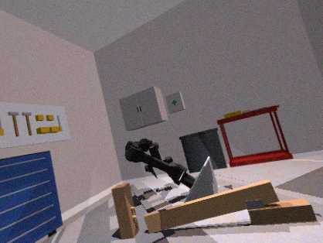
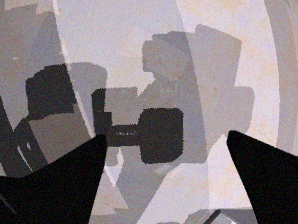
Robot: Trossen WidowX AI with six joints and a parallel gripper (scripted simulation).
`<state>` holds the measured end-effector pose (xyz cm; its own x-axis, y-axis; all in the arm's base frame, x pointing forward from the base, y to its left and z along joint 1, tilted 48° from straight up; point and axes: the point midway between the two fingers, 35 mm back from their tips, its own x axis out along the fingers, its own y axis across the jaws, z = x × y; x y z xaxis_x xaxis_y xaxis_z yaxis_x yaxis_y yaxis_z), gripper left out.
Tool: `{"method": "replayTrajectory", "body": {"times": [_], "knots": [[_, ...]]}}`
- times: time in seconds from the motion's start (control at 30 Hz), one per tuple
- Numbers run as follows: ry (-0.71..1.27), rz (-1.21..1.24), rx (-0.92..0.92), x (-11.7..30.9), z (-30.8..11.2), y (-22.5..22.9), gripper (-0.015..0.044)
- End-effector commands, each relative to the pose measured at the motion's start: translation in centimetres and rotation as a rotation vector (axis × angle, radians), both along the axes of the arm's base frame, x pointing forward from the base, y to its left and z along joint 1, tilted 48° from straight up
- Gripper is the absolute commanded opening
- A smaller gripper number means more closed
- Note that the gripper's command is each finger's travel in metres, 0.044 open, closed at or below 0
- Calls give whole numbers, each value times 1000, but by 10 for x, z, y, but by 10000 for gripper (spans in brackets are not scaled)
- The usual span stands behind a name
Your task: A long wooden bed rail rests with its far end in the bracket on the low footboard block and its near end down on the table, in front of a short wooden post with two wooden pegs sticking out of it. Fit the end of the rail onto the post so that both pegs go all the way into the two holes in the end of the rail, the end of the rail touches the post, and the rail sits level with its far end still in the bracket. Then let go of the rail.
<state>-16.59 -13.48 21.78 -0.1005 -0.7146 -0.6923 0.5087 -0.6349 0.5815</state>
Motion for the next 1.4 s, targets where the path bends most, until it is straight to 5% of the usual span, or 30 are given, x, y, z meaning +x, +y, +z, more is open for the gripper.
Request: {"method": "replayTrajectory", "body": {"times": [0.0, 0.2, 0.7, 1.37], "knots": [[-2, 0, 0, 0, 0, 0, 426], [-64, 25, -12, -3, 1, -13, 440], [137, 374, 29, 44, 20, -68, 440], [491, 1100, -203, 209, 74, -119, 440]]}}
